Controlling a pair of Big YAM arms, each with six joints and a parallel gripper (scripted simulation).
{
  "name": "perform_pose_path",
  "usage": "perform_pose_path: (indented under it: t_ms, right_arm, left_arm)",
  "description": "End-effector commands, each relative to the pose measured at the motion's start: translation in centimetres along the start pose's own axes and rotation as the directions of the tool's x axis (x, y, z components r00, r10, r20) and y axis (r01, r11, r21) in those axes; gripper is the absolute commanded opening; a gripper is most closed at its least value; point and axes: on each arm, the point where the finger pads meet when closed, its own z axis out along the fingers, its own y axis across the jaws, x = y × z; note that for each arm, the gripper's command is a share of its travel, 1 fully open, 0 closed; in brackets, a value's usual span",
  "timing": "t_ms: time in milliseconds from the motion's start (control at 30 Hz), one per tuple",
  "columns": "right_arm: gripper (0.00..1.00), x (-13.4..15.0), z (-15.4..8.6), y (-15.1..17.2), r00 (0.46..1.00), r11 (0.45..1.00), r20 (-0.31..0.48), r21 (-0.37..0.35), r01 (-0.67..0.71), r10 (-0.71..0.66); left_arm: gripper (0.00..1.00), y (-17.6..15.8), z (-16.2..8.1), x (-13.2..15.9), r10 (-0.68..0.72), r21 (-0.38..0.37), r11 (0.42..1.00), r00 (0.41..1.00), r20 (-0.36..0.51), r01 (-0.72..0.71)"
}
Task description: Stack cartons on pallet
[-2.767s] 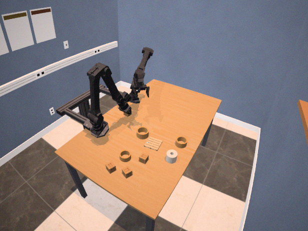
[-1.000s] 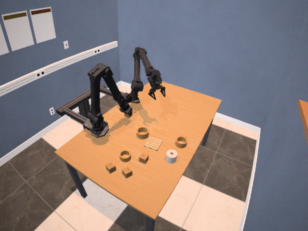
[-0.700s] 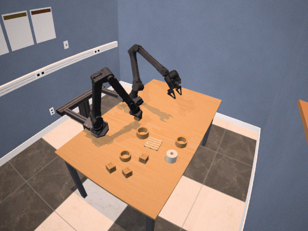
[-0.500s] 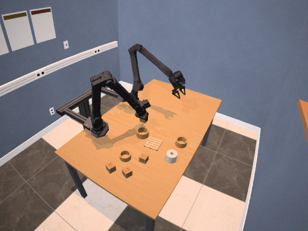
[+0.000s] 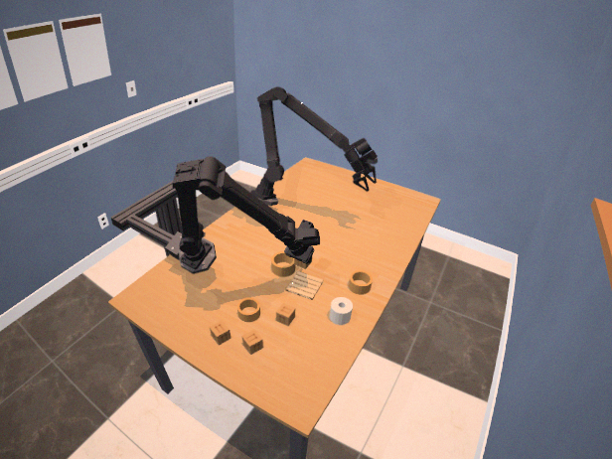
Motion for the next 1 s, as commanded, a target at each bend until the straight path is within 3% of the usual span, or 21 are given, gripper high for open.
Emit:
perform_pose_path:
  t_ms: [0, 67, 167, 200, 367, 433, 467, 500, 700, 867, 967]
  right_arm:
    - [0.50, 1.0, -1.7, -3.2, 1.000, 0.999, 0.008, 0.035, -0.006, 0.005]
    - [0.50, 2.1, -2.0, -3.9, 1.000, 0.999, 0.003, 0.038, -0.010, 0.010]
    - [0.50, 3.0, -2.3, -4.6, 1.000, 0.999, 0.006, 0.040, -0.021, 0.020]
    - [0.50, 3.2, -2.4, -4.8, 1.000, 0.999, 0.007, 0.040, -0.024, 0.023]
    - [0.50, 3.0, -2.5, -4.9, 0.999, 0.999, 0.011, 0.040, -0.033, 0.033]
    - [0.50, 3.0, -2.5, -4.9, 0.999, 0.999, 0.011, 0.040, -0.033, 0.033]
    - [0.50, 3.0, -2.5, -4.9, 0.999, 0.999, 0.012, 0.042, -0.034, 0.034]
    - [0.50, 3.1, -2.5, -4.9, 0.999, 0.999, 0.012, 0.041, -0.035, 0.034]
    - [0.50, 3.1, -2.6, -5.0, 0.999, 0.998, 0.012, 0.042, -0.037, 0.036]
    - [0.50, 3.1, -2.6, -5.0, 0.999, 0.998, 0.012, 0.043, -0.037, 0.036]
    - [0.50, 3.1, -2.6, -5.0, 0.999, 0.998, 0.012, 0.043, -0.037, 0.036]
  left_arm:
    - [1.00, 0.6, 0.0, -3.4, 0.019, -0.008, 1.000, 0.998, 0.055, -0.019]
    - [1.00, -0.8, -0.3, -2.4, -0.001, 0.008, 1.000, 0.999, 0.039, 0.000]
    - [1.00, -4.0, -1.3, -3.3, -0.009, 0.045, 0.999, 0.999, 0.050, 0.007]
    - [1.00, -6.2, -1.2, -2.1, -0.007, 0.071, 0.997, 1.000, 0.030, 0.005]
    - [1.00, -16.2, -3.7, -2.3, 0.037, 0.168, 0.985, 0.998, 0.043, -0.044]
    - [1.00, -16.2, -3.7, -2.3, 0.037, 0.168, 0.985, 0.998, 0.043, -0.044]
    - [1.00, -17.9, -4.8, -4.0, 0.040, 0.178, 0.982, 0.996, 0.086, -0.055]
    - [1.00, -20.5, -5.4, -2.1, 0.065, 0.205, 0.976, 0.996, 0.065, -0.077]
    - [1.00, -30.5, -11.1, 1.0, 0.162, 0.295, 0.937, 0.980, 0.117, -0.189]
    - [1.00, -36.1, -16.1, 4.5, 0.231, 0.348, 0.893, 0.954, 0.189, -0.285]
    - [1.00, -37.4, -17.4, 5.7, 0.249, 0.361, 0.879, 0.945, 0.213, -0.313]
